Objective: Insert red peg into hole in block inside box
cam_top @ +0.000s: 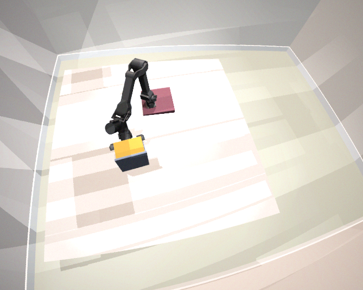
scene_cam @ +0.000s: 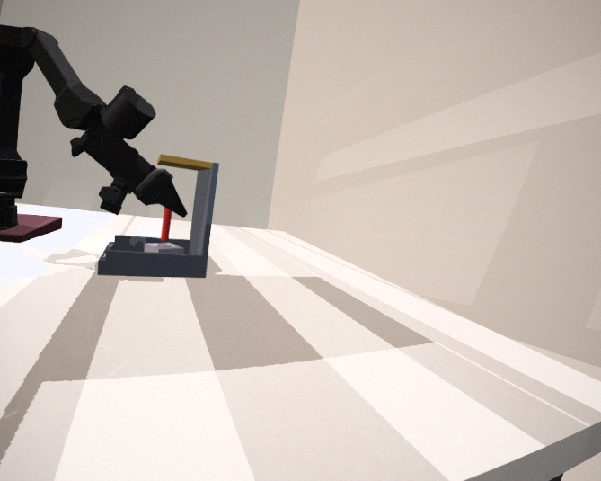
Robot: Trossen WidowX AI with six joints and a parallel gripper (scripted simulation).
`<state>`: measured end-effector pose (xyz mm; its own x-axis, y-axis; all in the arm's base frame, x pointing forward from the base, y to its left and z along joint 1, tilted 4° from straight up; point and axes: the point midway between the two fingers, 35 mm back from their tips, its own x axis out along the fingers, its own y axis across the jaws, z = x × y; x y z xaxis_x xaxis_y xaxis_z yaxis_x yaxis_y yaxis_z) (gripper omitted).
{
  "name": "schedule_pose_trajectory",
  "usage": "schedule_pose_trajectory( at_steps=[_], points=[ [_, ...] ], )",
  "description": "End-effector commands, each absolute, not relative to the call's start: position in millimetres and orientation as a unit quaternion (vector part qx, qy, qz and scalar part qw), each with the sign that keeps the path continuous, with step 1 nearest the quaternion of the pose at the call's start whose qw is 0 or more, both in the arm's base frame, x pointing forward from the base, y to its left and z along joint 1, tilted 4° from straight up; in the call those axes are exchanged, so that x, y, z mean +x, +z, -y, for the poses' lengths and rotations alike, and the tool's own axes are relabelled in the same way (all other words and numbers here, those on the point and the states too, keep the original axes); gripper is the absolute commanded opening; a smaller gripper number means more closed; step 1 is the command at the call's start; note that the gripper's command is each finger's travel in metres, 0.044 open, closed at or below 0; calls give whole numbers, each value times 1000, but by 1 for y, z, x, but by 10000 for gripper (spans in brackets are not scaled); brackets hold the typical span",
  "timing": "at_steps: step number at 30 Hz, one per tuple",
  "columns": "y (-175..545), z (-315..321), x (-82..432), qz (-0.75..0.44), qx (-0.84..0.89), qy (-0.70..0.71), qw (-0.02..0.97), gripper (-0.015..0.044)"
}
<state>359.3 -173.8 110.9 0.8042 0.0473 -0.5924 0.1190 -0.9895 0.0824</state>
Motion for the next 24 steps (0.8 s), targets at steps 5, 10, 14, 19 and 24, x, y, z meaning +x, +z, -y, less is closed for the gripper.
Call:
schedule_pose_trajectory(
  at_steps=[5, 10, 14, 19, 24],
  points=[
    [111, 177, 362, -41, 949, -307, 58, 0],
    [105, 176, 361, -42, 949, -308, 58, 0],
    [99, 175, 360, -42, 949, -308, 58, 0],
    [94, 177, 360, -42, 949, -308, 58, 0],
    [89, 178, 361, -42, 949, -308, 58, 0]
  ],
)
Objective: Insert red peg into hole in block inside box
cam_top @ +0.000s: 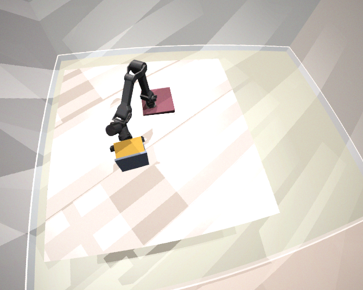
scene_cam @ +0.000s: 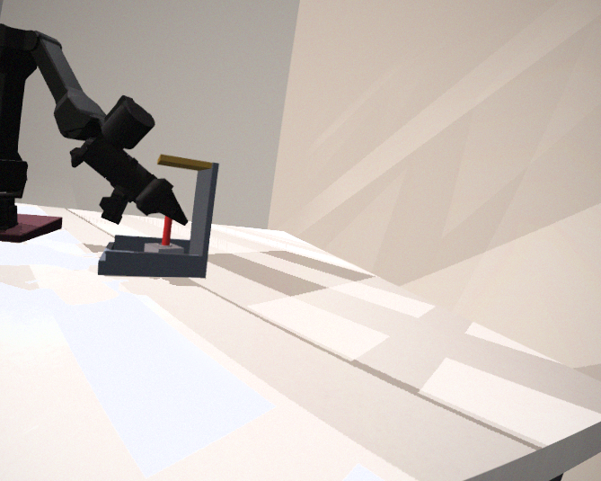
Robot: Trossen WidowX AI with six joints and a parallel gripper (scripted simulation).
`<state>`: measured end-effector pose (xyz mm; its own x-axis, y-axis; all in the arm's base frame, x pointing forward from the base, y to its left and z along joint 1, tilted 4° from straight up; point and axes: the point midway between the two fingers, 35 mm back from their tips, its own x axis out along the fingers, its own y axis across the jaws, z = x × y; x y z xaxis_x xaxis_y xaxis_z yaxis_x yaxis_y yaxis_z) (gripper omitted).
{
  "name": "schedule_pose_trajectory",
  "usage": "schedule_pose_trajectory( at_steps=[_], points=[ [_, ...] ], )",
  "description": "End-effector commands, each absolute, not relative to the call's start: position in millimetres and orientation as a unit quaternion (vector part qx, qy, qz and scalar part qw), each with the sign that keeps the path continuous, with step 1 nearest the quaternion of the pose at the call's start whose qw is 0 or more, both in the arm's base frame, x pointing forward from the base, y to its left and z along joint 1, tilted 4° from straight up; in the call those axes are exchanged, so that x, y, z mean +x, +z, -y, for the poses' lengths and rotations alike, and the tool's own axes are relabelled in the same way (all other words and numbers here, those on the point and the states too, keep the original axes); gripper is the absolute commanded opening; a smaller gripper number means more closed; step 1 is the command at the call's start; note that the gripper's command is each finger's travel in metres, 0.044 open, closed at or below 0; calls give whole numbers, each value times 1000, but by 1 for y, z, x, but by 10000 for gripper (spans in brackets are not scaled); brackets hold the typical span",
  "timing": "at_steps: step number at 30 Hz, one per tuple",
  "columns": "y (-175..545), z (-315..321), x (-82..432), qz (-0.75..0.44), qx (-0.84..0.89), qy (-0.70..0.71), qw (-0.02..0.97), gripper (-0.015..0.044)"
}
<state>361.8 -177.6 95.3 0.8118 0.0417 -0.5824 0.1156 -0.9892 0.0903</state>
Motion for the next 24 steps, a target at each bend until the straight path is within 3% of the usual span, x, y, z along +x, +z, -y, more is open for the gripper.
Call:
schedule_pose_trajectory(
  at_steps=[1, 24],
  points=[
    [89, 178, 361, -42, 949, -308, 58, 0],
    [78, 179, 361, -42, 949, -308, 58, 0]
  ],
)
